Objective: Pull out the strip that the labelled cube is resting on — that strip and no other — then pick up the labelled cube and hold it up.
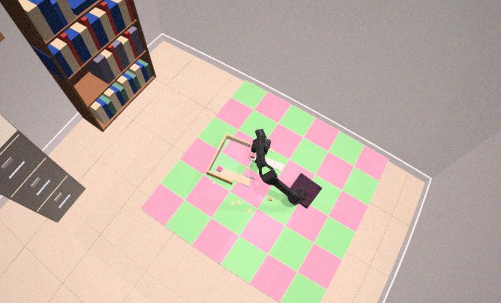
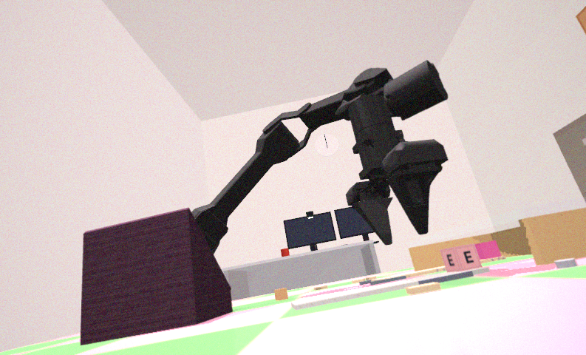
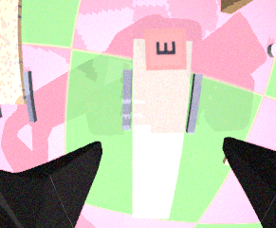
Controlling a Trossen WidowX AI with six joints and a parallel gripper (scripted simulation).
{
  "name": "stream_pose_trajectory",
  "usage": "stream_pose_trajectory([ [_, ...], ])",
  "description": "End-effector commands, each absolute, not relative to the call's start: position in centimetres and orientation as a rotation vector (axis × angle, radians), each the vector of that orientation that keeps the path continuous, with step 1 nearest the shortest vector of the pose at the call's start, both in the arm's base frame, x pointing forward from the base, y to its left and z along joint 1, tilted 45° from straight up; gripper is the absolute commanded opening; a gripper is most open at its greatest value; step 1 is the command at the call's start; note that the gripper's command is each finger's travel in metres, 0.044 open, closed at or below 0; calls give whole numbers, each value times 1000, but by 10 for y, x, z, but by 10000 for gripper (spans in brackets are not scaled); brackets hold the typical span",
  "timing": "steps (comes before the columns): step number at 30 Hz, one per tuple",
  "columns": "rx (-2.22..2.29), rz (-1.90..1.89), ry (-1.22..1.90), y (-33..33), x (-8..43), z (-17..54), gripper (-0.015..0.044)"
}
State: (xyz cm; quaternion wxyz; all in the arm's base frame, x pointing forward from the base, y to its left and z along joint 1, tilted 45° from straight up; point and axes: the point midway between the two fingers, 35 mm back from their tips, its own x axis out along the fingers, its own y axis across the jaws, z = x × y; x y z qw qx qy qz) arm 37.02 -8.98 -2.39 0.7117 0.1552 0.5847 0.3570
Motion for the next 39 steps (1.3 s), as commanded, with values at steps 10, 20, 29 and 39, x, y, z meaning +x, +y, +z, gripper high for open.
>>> stream_pose_trajectory([
  [10,350,788,1293,-88,413,-9,440],
  [20,350,789,1292,-87,434,-2,387],
  [29,350,788,1292,-77,436,-12,250],
  [39,350,789,1292,-66,437,-24,250],
])
